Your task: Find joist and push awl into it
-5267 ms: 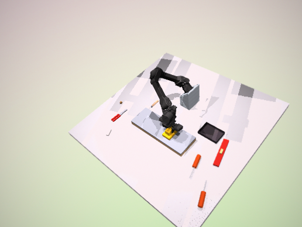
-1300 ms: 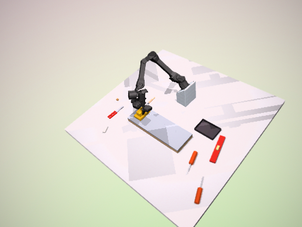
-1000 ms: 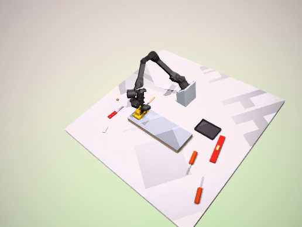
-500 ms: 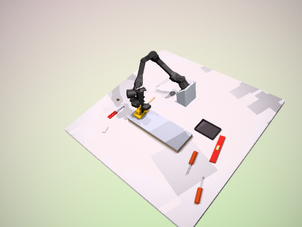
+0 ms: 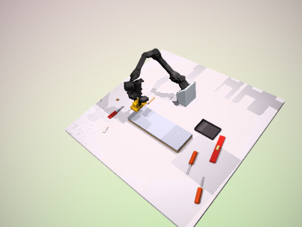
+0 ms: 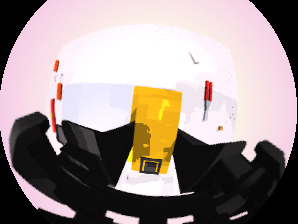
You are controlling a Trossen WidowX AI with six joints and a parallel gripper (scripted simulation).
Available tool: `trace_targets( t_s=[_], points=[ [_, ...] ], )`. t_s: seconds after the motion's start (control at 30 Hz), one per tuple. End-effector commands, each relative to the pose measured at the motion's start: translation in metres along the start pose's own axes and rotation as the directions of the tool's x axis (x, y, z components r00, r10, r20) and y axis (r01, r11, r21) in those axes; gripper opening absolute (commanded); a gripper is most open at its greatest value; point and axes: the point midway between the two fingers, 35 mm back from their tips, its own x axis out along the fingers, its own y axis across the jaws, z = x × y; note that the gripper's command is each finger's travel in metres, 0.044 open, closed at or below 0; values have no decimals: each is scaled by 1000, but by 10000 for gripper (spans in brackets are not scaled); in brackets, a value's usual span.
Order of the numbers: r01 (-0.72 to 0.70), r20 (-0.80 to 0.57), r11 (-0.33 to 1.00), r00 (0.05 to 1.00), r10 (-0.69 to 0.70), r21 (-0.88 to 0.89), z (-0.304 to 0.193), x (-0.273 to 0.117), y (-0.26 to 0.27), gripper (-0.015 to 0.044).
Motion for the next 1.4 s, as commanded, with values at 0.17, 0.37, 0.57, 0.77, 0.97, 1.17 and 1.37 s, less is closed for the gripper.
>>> trace_targets(
  t_s=[0.17, 0.37, 0.57, 0.77, 0.97, 1.17, 1.37],
  points=[
    [-65, 27, 991, 997, 68, -118, 20, -7, 49, 0],
    [-132, 38, 958, 989, 146, -256, 33, -10, 108, 0],
    [-186, 33, 901, 976, 216, -391, 38, -16, 168, 0],
    [-229, 16, 825, 961, 276, -517, 33, -23, 227, 0],
    [-259, -13, 731, 946, 324, -632, 20, -31, 285, 0],
    [-278, -51, 622, 933, 357, -732, -3, -39, 339, 0],
    [-288, -94, 503, 922, 376, -815, -32, -44, 388, 0]
  ],
)
